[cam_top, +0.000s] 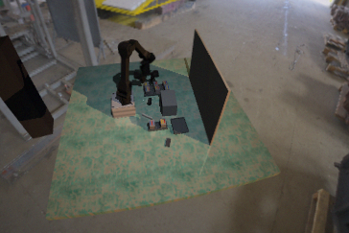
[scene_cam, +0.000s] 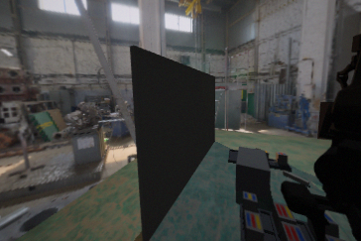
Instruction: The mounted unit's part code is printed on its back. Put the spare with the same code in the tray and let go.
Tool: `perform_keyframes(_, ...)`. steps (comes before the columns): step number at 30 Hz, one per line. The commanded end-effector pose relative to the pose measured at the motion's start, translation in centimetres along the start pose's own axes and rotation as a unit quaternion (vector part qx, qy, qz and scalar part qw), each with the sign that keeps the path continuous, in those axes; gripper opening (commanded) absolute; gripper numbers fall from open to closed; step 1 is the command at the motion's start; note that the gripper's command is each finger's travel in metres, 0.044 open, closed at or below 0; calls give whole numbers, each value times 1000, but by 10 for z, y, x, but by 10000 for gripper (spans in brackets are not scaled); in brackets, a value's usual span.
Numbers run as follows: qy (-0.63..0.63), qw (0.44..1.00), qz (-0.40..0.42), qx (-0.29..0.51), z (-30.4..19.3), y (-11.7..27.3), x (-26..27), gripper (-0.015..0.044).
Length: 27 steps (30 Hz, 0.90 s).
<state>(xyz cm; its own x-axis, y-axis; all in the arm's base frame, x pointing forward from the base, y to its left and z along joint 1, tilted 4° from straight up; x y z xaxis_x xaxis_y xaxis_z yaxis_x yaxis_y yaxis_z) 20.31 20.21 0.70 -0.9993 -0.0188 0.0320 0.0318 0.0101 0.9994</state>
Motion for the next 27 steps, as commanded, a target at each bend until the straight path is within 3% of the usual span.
perform_keyframes(1, 0, 1000, 4, 1, -1, -9, 2, 300)
perform_keyframes(27, 0, 1000, 5, 1, -3, -39, 5, 300)
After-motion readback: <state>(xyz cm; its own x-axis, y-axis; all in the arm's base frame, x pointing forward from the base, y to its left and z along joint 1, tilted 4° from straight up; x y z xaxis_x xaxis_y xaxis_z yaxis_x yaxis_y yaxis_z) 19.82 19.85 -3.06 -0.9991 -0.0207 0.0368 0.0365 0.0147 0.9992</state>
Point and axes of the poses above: the point midway between the two fingers, 35 mm back from their tips, its own y axis back along the fingers, its own x axis across the jaws, z = x × y, the point moved 3 cm from there along y, back along the fingers, and after that the axes turned 11 degrees about y, right-handed, at the moved point
